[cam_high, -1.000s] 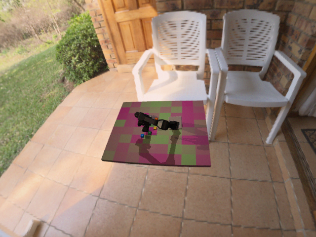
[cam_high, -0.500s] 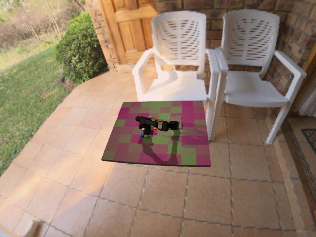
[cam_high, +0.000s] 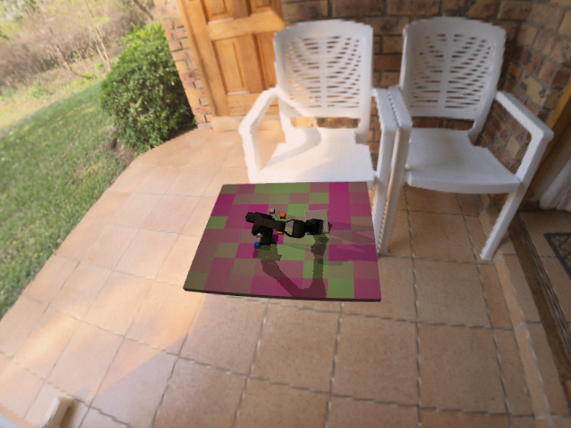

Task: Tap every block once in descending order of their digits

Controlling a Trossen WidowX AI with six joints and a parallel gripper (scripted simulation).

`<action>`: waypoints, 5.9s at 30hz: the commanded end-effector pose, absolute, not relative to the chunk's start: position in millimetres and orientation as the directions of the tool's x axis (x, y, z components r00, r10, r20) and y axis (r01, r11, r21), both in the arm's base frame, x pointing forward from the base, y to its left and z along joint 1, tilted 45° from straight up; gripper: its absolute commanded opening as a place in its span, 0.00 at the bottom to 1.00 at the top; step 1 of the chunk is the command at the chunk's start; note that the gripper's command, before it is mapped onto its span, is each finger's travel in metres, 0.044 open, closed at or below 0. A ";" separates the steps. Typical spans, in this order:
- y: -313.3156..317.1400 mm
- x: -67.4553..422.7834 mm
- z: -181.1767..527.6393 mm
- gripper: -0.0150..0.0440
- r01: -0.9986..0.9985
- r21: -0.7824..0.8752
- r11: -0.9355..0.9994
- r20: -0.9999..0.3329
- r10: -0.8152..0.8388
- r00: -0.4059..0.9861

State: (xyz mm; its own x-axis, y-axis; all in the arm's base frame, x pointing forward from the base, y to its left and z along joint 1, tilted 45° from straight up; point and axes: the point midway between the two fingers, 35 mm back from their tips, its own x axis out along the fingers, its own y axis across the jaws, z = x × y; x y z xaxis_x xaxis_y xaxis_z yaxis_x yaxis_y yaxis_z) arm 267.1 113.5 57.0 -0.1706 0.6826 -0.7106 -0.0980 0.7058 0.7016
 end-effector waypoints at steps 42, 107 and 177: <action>-120.2 250.6 -22.2 0.29 -0.092 0.695 0.713 -0.716 0.675 -0.175; -64.0 250.1 49.2 0.29 -0.090 0.695 0.713 -0.716 0.676 -0.175; 93.2 246.5 180.2 0.87 -0.042 0.696 0.717 -0.714 0.686 -0.139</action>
State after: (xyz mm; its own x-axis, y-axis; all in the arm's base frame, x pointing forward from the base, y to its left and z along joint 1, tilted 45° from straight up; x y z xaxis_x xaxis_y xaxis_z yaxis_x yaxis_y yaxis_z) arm 250.9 72.1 132.2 -0.1511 0.6700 -0.7268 -0.0489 0.7293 0.6825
